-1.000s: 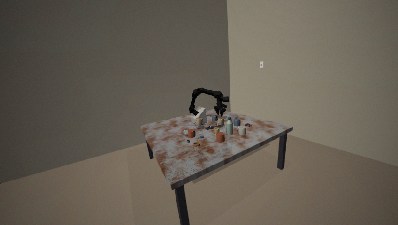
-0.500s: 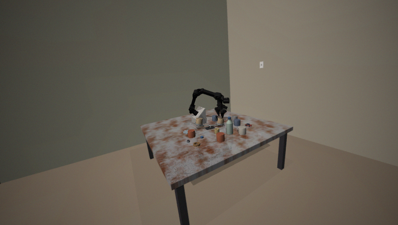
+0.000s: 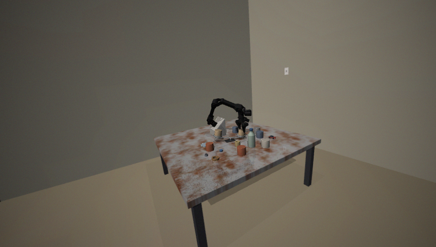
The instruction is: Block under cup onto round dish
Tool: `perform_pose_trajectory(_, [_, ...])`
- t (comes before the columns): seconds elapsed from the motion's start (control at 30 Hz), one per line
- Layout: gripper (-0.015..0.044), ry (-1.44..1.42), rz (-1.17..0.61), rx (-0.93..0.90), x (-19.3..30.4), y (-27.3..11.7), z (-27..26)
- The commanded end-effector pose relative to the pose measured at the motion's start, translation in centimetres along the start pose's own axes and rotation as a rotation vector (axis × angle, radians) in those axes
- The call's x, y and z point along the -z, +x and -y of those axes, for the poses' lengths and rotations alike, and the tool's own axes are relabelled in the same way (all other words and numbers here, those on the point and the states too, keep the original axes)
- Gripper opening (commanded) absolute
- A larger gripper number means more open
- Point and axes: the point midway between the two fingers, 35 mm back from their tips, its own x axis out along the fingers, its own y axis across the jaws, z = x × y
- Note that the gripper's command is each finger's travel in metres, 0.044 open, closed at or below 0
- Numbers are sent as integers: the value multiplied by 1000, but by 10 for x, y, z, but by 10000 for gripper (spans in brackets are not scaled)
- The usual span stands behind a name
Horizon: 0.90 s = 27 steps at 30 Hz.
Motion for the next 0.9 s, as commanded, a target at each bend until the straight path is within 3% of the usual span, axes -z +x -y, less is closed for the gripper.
perform_pose_trajectory(0.0, [440,-9,-11,-4,3,10,-2])
perform_pose_trajectory(0.63, [440,-8,-14,-4,4,38,-3])
perform_pose_trajectory(0.73, [361,-8,-14,-4,4,38,-3])
perform_pose_trajectory(0.87, [335,-8,-14,-4,4,38,-3])
